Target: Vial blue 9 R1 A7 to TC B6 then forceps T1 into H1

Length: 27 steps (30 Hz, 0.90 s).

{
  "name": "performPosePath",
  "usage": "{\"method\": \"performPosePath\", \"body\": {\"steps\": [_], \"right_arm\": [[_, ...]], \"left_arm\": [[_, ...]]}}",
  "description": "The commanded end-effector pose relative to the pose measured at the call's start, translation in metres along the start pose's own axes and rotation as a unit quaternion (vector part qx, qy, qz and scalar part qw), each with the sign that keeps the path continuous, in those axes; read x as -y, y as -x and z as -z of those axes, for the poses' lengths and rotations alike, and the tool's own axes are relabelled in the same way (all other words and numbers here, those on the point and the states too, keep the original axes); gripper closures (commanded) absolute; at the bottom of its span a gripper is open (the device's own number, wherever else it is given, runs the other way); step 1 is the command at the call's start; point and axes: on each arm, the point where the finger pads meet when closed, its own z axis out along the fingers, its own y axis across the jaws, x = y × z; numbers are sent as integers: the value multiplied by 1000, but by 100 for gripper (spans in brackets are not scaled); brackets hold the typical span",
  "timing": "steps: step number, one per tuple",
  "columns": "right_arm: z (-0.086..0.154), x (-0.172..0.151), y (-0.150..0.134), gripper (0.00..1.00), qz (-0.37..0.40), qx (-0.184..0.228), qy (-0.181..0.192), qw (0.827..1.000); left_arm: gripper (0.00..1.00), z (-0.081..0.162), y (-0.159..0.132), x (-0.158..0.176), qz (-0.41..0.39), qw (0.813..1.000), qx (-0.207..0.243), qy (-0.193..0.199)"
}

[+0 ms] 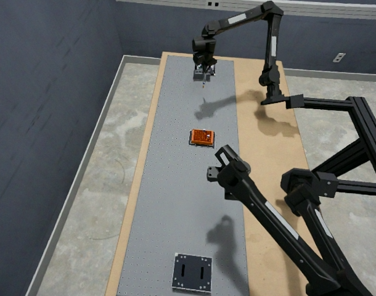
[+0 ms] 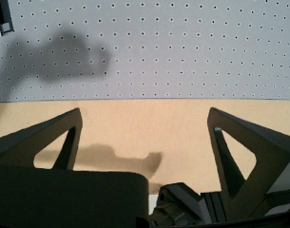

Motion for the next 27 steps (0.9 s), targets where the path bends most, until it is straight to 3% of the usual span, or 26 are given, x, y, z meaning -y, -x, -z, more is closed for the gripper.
{"method": "performPosePath", "body": {"steps": [1, 3, 6, 19, 21, 27], "right_arm": [[4, -5, 11, 91, -11, 8, -5, 1000], [-1, 7, 4, 91, -32, 3, -1, 999], [3, -11, 15, 91, -11, 8, -4, 1000], [4, -24, 27, 91, -13, 10, -3, 1000], [-7, -21, 21, 91, -23, -3, 3, 1000], [3, -34, 35, 91, -13, 10, -3, 1000]], "left_arm": [[0, 5, 6, -2, 7, 1000, 3, -2], [0, 5, 6, -2, 7, 1000, 3, -2], [0, 5, 6, -2, 7, 1000, 3, -2], [0, 5, 6, -2, 7, 1000, 3, -2], [0, 5, 6, -2, 7, 1000, 3, -2], [0, 5, 6, -2, 7, 1000, 3, -2]]}}
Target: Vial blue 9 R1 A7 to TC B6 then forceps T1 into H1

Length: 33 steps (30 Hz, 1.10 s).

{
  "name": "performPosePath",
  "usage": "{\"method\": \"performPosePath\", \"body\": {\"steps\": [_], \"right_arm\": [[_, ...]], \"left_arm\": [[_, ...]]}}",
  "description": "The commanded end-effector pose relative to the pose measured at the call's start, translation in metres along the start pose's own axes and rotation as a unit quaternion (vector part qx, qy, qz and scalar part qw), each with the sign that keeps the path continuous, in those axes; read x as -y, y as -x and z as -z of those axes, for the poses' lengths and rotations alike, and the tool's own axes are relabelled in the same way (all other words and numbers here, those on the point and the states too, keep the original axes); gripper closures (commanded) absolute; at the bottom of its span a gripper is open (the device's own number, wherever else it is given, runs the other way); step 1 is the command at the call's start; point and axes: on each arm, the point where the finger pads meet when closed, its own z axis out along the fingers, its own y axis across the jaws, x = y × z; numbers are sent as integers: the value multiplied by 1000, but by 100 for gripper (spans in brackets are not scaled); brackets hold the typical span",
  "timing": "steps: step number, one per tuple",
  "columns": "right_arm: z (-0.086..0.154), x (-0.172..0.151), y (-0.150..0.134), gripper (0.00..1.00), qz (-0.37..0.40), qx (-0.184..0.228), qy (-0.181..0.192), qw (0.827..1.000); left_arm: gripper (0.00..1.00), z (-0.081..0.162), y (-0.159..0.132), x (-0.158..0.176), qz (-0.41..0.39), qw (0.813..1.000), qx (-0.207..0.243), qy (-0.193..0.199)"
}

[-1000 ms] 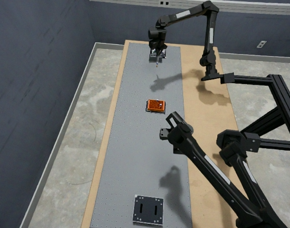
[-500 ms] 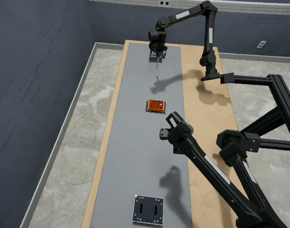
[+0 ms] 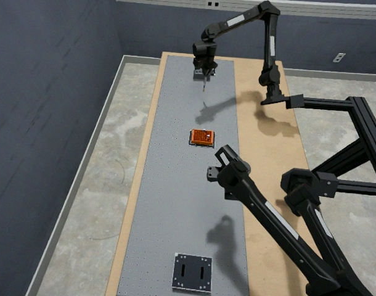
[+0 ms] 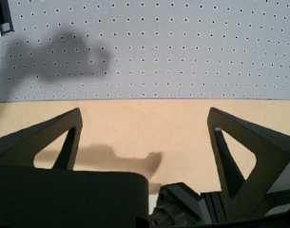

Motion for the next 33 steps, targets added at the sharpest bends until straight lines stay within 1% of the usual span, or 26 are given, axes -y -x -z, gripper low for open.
{"method": "performPosePath", "body": {"steps": [1, 2, 5, 9, 10, 11, 13, 16, 19, 21, 26, 27, 28, 30, 33], "right_arm": [[-1, -7, 10, 91, -12, 3, 0, 1000], [-3, -9, 9, 91, -13, 0, 1, 1000], [2, -15, 16, 91, -8, 6, -1, 1000], [3, -15, 19, 91, -11, 9, -2, 1000], [-8, -10, 12, 91, -22, -4, 4, 1000], [-9, -14, 13, 91, -19, -6, 4, 1000], [1, -23, 21, 91, -8, 6, -1, 1000], [2, -25, 26, 91, -10, 8, -2, 1000], [-4, -28, 25, 91, -13, 0, 2, 1000], [2, -32, 31, 91, -10, 7, -1, 1000], [1, -37, 33, 91, -8, 7, -1, 1000], [-9, -31, 28, 91, -21, -5, 4, 1000], [-9, -32, 30, 91, -21, -5, 4, 1000], [-1, -41, 37, 91, -11, 5, 0, 1000], [1, -46, 41, 91, -9, 8, -1, 1000]], "left_arm": [[0, 5, 6, -2, 7, 1000, 3, -2], [0, 5, 6, -2, 7, 1000, 3, -2], [0, 5, 6, -2, 7, 1000, 3, -2], [0, 5, 6, -2, 7, 1000, 3, -2], [0, 5, 6, -2, 7, 1000, 3, -2], [0, 5, 6, -2, 7, 1000, 3, -2], [0, 5, 6, -2, 7, 1000, 3, -2], [0, 5, 6, -2, 7, 1000, 3, -2], [0, 5, 6, -2, 7, 1000, 3, -2], [0, 5, 6, -2, 7, 1000, 3, -2], [0, 5, 6, -2, 7, 1000, 3, -2], [0, 5, 6, -2, 7, 1000, 3, -2], [0, 5, 6, -2, 7, 1000, 3, -2], [0, 5, 6, -2, 7, 1000, 3, -2], [0, 5, 6, -2, 7, 1000, 3, -2]]}}
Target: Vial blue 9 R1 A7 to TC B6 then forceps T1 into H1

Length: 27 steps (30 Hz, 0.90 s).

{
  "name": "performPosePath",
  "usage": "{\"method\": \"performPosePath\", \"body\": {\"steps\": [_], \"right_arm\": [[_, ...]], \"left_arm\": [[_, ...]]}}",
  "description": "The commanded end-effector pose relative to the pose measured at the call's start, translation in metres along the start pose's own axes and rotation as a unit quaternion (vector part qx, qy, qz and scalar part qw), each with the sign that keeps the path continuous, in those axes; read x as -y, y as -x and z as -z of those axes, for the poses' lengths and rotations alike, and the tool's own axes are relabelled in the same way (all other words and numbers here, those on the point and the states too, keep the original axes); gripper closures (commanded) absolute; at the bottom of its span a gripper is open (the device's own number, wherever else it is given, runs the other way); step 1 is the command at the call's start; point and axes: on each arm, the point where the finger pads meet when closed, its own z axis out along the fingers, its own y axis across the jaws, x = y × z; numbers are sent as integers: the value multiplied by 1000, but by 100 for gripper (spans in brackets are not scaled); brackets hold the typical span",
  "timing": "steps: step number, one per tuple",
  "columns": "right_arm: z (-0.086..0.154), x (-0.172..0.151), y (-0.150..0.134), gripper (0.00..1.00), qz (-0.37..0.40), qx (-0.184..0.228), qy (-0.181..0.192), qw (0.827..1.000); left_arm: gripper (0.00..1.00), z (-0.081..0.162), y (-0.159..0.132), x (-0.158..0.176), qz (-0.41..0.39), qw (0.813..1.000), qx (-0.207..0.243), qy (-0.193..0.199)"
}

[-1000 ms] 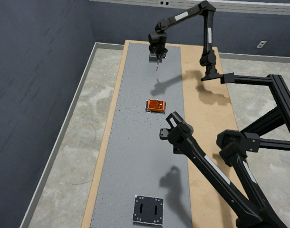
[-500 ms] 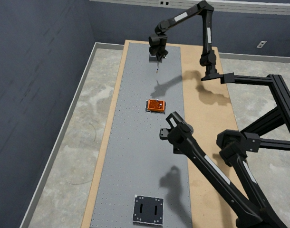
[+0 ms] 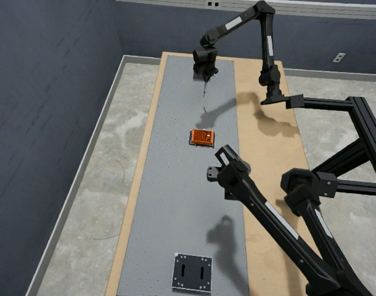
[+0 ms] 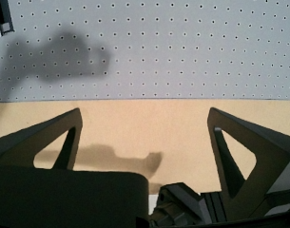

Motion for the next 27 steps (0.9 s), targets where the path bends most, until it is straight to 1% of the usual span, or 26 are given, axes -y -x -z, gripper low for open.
{"method": "performPosePath", "body": {"steps": [1, 3, 6, 8, 10, 11, 15, 20, 22, 27], "right_arm": [[4, -9, 12, 91, -9, 9, -2, 1000], [-2, -9, 11, 91, -14, 2, 1, 1000], [3, -17, 17, 91, -8, 8, -2, 1000], [3, -20, 18, 91, -7, 8, -2, 1000], [3, -20, 18, 91, -7, 8, -2, 1000], [-6, -10, 16, 91, -24, -1, 3, 1000], [6, -22, 27, 91, -13, 12, -3, 1000], [0, -24, 30, 91, -20, 7, 0, 1000], [7, -29, 36, 91, -15, 14, -3, 1000], [7, -32, 39, 91, -16, 15, -3, 1000]], "left_arm": [[0, 5, 6, -2, 7, 1000, 3, -2], [0, 5, 6, -2, 7, 1000, 3, -2], [0, 5, 6, -2, 7, 1000, 3, -2], [0, 5, 6, -2, 7, 1000, 3, -2], [0, 5, 6, -2, 7, 1000, 3, -2], [0, 5, 6, -2, 7, 1000, 3, -2], [0, 5, 6, -2, 7, 1000, 3, -2], [0, 5, 6, -2, 7, 1000, 3, -2], [0, 5, 6, -2, 7, 1000, 3, -2], [0, 5, 6, -2, 7, 1000, 3, -2]]}}
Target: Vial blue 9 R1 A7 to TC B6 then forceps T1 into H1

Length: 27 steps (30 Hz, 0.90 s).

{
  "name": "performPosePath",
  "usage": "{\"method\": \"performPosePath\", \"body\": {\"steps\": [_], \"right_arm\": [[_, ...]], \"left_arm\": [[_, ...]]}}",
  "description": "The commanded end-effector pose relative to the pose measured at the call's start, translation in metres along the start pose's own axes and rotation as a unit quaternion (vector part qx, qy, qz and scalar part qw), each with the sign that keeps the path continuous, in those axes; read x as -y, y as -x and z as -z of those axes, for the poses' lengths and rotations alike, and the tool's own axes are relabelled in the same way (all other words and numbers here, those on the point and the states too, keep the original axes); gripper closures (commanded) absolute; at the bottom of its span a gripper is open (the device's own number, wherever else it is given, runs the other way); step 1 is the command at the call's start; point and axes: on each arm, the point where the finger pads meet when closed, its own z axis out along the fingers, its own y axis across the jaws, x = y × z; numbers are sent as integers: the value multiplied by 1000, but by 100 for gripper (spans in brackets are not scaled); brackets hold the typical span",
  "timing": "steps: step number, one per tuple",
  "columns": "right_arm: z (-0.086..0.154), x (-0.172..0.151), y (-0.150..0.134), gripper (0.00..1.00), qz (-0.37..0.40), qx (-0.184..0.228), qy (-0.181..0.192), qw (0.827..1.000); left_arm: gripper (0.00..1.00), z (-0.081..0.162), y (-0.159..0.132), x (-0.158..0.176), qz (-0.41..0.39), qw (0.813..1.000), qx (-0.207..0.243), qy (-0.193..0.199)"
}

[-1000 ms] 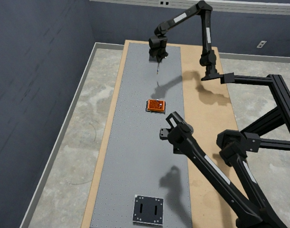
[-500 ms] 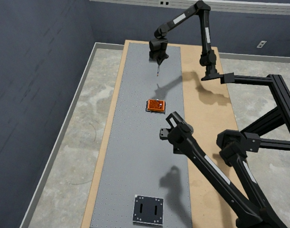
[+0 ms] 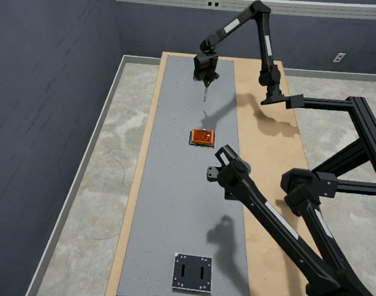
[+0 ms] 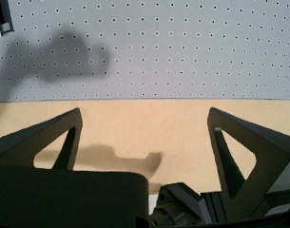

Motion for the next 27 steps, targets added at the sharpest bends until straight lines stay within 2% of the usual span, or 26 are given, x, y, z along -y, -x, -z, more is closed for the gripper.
{"method": "performPosePath", "body": {"steps": [1, 6, 10, 17, 18, 22, 27], "right_arm": [[-4, 9, 8, 91, -32, 1, 4, 999], [11, -2, 22, 91, -25, 18, -3, 1000], [2, -4, 22, 91, -30, 9, 1, 1000], [11, -13, 32, 91, -26, 19, -3, 999], [-5, -11, 24, 91, -32, 1, 4, 999], [10, -20, 37, 91, -25, 19, -2, 999], [3, -22, 40, 91, -33, 11, 2, 999]], "left_arm": [[0, 5, 6, -2, 7, 1000, 3, -2], [0, 5, 6, -2, 7, 1000, 3, -2], [0, 5, 6, -2, 7, 1000, 3, -2], [0, 5, 6, -2, 7, 1000, 3, -2], [0, 5, 6, -2, 7, 1000, 3, -2], [0, 5, 6, -2, 7, 1000, 3, -2], [0, 5, 6, -2, 7, 1000, 3, -2]]}}
